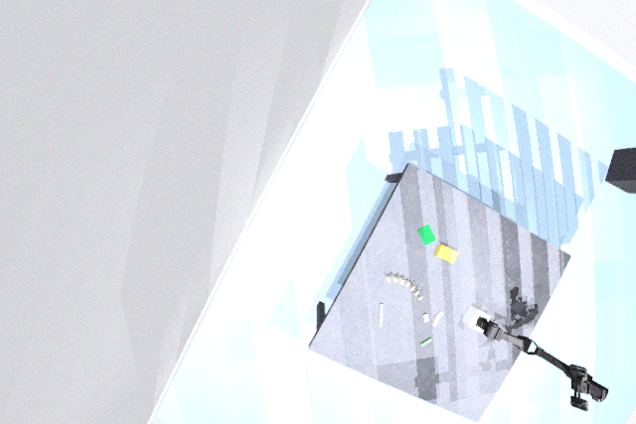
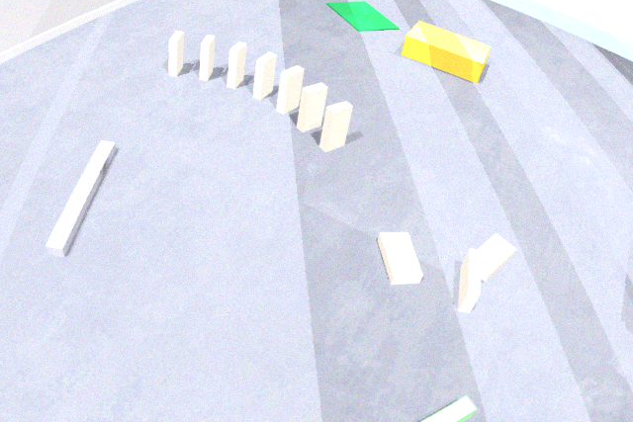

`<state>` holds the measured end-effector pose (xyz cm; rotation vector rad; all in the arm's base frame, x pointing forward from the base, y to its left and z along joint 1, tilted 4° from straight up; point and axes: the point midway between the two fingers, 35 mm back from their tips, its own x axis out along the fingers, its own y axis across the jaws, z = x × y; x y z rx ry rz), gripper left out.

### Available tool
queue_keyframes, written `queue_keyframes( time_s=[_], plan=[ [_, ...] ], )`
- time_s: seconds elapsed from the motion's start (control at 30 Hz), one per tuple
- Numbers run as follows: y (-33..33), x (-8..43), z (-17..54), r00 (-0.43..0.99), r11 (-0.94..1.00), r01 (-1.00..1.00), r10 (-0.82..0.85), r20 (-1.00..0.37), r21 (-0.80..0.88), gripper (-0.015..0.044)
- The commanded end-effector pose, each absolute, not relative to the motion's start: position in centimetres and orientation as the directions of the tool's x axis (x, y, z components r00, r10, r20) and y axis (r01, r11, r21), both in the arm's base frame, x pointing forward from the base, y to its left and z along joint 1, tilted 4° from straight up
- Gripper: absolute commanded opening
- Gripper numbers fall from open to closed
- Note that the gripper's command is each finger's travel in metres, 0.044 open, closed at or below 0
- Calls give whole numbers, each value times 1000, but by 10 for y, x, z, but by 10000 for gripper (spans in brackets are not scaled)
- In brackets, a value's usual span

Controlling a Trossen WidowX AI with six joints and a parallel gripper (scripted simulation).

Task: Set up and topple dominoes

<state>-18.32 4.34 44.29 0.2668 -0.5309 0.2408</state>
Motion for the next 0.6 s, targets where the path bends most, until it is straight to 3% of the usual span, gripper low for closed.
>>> queue_keyframes(
  time_s=[0.0, 0.3, 0.57],
  plan=[
    [43, -181, 444, 839, 936, -294, 156, 521, 193, 426],
    [23, -51, 487, 958, 863, -250, 155, 240, 439, 440],
    [19, 44, 475, 987, 793, -119, 158, -12, 598, 440]
  ],
)
